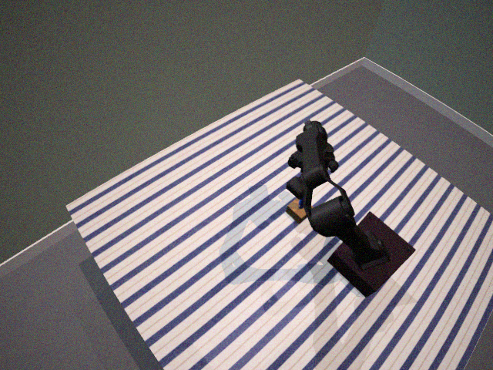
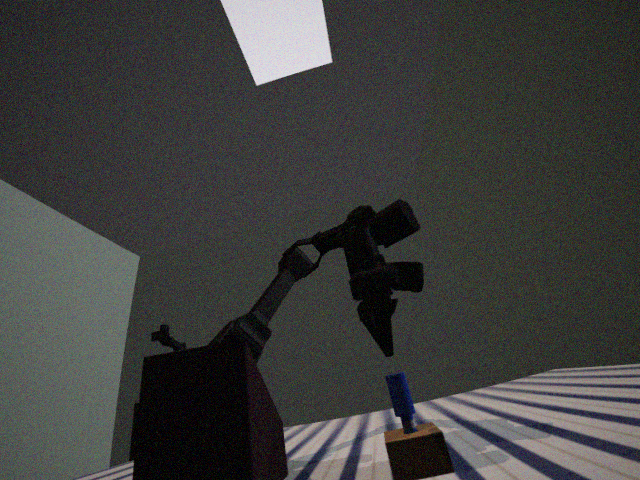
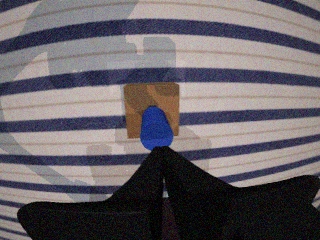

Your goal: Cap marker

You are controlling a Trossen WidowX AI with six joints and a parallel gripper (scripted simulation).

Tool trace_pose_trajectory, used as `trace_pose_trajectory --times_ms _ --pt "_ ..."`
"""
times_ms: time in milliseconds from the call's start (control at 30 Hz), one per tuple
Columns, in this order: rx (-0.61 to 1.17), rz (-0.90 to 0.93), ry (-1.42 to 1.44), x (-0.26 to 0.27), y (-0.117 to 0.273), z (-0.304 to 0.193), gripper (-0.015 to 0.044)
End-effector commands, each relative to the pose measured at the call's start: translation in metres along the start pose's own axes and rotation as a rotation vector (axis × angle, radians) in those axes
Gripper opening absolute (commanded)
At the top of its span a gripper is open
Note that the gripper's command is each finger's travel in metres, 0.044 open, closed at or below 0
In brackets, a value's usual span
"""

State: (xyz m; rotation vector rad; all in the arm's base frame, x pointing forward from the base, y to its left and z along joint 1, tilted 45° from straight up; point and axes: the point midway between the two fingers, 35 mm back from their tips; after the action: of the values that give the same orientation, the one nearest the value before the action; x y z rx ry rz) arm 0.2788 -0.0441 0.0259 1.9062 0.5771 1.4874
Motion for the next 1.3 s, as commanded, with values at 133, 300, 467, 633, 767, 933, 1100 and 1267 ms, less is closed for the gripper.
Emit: trace_pose_trajectory --times_ms 133,300,467,633,767,933,1100,1267 --pt "0.0 0.006 -0.004 0.001 -0.013 0.0 0.0" --pt "0.0 0.007 -0.004 0.001 -0.02 0.0 0.0" --pt "0.0 0.007 -0.004 0.001 -0.027 0.0 0.0" --pt "0.0 0.007 -0.004 0.001 -0.034 0.0 0.0" --pt "-0.006 0.001 0.001 0.0 -0.028 0.002 0.0" --pt "-0.007 0.0 0.0 0.0 -0.026 0.002 0.0" --pt "-0.005 -0.004 -0.002 -0.002 0.038 0.004 0.0" --pt "-0.003 -0.002 -0.002 -0.001 0.06 0.001 0.0"
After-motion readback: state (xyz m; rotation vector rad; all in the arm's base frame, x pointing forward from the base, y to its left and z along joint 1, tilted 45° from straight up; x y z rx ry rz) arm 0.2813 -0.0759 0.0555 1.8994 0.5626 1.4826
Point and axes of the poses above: the point midway between the two fingers, 35 mm back from their tips, its own y axis back along the fingers, its own x axis across the jaws, z = x × y, and after that the axes turned 14 degrees about -y, right-handed
